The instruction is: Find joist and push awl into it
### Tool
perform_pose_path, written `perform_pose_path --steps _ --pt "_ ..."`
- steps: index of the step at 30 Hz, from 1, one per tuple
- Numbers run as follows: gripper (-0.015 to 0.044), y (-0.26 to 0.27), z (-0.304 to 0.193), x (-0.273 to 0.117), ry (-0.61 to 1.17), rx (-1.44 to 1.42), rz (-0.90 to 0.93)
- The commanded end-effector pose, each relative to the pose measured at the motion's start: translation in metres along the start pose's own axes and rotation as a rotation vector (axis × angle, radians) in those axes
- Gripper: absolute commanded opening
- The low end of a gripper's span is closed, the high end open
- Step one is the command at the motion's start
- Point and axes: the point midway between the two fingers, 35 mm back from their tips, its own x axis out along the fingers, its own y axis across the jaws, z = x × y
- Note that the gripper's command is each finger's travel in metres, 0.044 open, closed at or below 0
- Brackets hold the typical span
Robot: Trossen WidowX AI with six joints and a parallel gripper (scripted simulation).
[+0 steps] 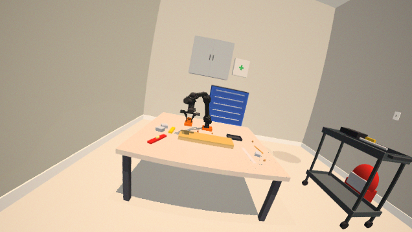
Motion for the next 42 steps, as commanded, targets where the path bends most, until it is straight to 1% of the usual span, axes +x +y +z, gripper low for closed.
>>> perform_pose_path --steps 1,11,21,31,42 --pt "0.0 0.022 0.011 -0.002 -0.014 -0.062 0.01" --pt "0.0 0.092 0.029 0.006 -0.016 -0.223 0.06" --pt "0.0 0.162 0.035 0.011 -0.018 -0.384 0.111" --pt "0.0 0.232 0.029 0.012 -0.02 -0.546 0.162" --pt "0.0 0.305 0.009 0.01 -0.022 -0.723 0.217"
